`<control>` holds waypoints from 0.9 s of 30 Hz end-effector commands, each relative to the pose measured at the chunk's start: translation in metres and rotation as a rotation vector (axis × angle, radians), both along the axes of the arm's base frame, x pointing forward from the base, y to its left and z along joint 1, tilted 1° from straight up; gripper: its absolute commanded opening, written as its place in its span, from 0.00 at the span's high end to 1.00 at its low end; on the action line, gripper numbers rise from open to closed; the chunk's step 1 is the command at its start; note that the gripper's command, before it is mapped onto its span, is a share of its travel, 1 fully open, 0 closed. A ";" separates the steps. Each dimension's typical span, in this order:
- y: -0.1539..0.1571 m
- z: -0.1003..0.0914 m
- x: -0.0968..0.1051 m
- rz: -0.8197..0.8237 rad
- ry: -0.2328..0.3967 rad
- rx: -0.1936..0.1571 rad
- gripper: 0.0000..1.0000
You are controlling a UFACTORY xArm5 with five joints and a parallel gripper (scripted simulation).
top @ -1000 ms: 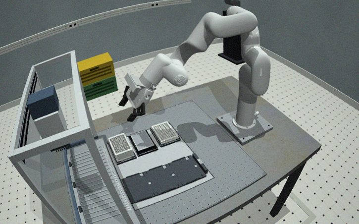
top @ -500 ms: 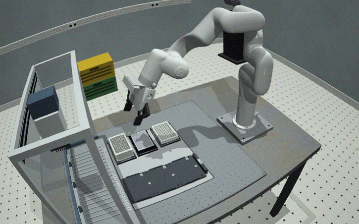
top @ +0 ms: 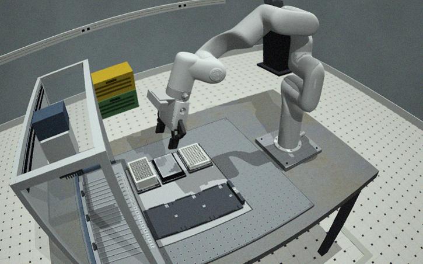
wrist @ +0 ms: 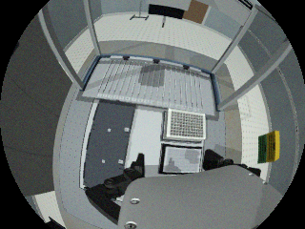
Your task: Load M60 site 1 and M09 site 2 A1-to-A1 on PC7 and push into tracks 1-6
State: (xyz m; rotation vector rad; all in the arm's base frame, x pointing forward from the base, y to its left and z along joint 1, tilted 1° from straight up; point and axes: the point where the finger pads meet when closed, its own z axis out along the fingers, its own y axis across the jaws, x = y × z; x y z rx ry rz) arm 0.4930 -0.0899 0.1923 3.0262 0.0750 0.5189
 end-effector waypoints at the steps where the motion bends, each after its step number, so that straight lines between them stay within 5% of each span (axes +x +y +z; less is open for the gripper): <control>1: 0.012 0.007 -0.006 -0.005 0.045 0.019 0.00; 27: 0.075 0.045 -0.069 -0.041 0.289 0.069 0.00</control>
